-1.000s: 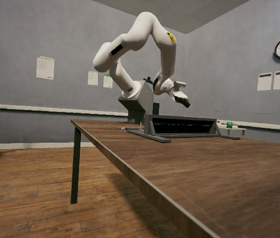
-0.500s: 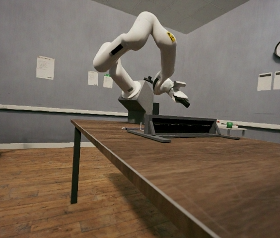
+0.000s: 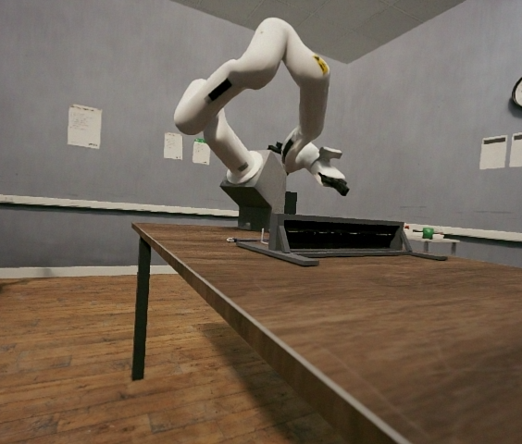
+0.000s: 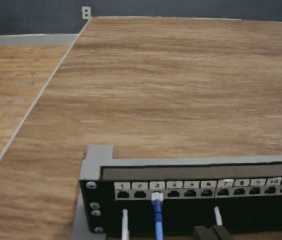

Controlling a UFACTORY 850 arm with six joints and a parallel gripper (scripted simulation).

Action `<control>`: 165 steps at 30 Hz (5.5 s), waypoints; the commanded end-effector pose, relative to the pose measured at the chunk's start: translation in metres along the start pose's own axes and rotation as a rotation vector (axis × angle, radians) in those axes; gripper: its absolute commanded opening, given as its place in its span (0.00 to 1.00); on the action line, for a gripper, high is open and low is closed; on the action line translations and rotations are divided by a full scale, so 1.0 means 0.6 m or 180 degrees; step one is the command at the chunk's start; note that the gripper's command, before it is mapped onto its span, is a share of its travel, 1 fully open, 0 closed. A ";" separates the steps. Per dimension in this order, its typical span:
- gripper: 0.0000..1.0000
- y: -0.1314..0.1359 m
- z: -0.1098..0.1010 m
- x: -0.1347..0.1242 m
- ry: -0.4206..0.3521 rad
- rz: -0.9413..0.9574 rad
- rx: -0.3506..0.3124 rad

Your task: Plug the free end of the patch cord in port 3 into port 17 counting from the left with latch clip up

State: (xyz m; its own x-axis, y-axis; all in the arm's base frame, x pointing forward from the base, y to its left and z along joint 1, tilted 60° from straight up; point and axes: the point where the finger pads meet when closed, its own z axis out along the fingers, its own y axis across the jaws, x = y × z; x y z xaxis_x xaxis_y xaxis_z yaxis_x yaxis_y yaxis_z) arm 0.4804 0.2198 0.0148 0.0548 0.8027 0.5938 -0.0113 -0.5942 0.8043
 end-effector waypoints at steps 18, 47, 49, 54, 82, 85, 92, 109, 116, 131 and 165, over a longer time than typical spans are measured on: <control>0.00 0.012 -0.027 0.001 0.0001 0.0004 -0.0001; 0.00 0.165 -0.027 0.001 0.0001 0.0004 -0.0001; 0.00 0.166 -0.027 0.001 0.0001 0.0004 -0.0001; 0.00 0.166 -0.026 0.001 0.0001 0.0004 -0.0001; 0.00 0.166 0.053 0.001 0.0001 0.0004 -0.0001; 0.00 0.166 0.054 0.001 0.0001 0.0004 -0.0001; 0.00 0.166 0.054 0.001 0.0001 0.0004 -0.0001; 0.00 0.166 0.054 0.001 0.0001 0.0004 -0.0001; 0.00 0.166 0.054 0.001 0.0001 0.0004 -0.0001; 0.00 0.166 0.053 0.001 0.0001 0.0004 -0.0001; 0.00 0.167 -0.027 0.001 0.0001 0.0004 -0.0001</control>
State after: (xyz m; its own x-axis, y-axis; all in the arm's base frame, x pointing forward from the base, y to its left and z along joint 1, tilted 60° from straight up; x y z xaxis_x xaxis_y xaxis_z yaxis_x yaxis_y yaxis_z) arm 0.4639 0.1613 0.0957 0.0553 0.8023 0.5943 -0.0116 -0.5947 0.8039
